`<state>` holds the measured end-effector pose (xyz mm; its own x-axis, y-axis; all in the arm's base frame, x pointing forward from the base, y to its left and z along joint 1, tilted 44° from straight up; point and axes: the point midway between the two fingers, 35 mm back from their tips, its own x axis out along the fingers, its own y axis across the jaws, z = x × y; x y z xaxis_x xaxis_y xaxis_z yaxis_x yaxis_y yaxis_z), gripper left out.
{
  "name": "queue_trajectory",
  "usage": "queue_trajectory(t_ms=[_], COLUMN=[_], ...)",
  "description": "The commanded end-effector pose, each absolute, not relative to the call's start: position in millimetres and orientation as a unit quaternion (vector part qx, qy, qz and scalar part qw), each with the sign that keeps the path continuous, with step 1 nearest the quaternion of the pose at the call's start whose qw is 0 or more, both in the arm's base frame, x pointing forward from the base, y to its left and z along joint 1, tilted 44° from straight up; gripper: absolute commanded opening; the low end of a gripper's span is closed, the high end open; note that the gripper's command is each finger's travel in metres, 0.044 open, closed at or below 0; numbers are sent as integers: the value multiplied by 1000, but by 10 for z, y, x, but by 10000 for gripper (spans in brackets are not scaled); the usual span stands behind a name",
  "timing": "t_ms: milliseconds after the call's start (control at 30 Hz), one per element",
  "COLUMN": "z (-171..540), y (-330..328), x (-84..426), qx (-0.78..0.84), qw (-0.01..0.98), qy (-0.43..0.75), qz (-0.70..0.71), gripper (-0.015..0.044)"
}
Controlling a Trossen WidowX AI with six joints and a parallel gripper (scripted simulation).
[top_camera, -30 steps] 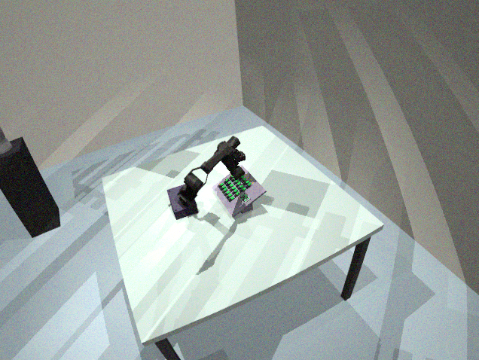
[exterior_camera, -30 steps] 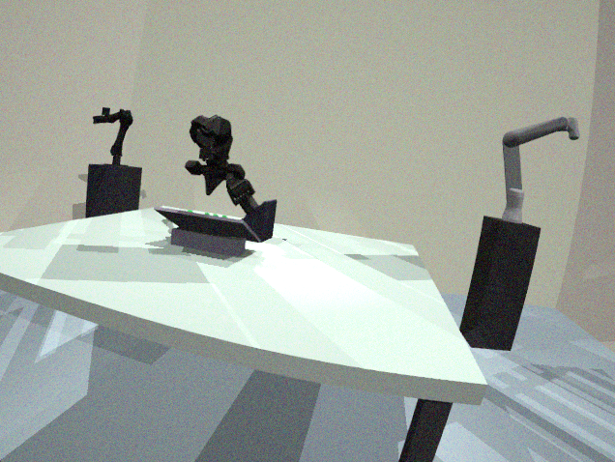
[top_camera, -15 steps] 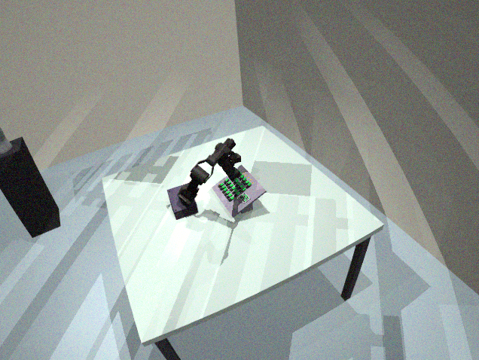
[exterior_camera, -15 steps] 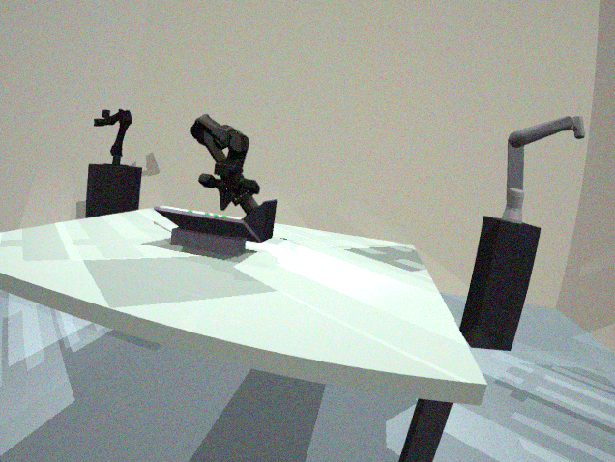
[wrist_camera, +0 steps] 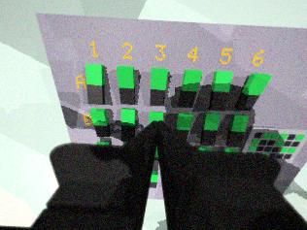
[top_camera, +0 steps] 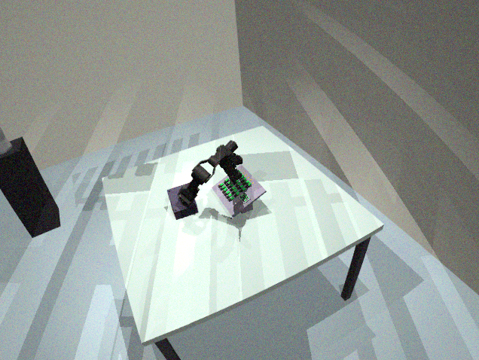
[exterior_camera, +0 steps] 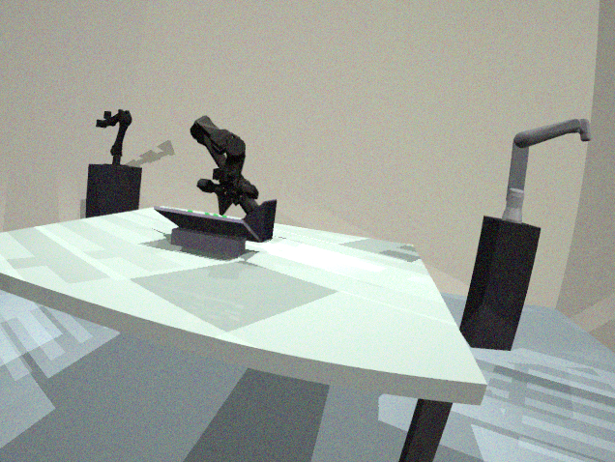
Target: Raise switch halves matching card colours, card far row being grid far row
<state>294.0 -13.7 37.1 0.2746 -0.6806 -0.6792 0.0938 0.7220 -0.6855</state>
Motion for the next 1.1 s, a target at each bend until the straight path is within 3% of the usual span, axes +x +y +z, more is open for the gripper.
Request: queue_trajectory(t_ms=[0, 1067], z=[308, 284], y=[-183, -209], x=[2949, 2960], qx=[-272, -272], qw=[749, 749], qy=[547, 547], qz=[-256, -256], gripper=[0, 0])
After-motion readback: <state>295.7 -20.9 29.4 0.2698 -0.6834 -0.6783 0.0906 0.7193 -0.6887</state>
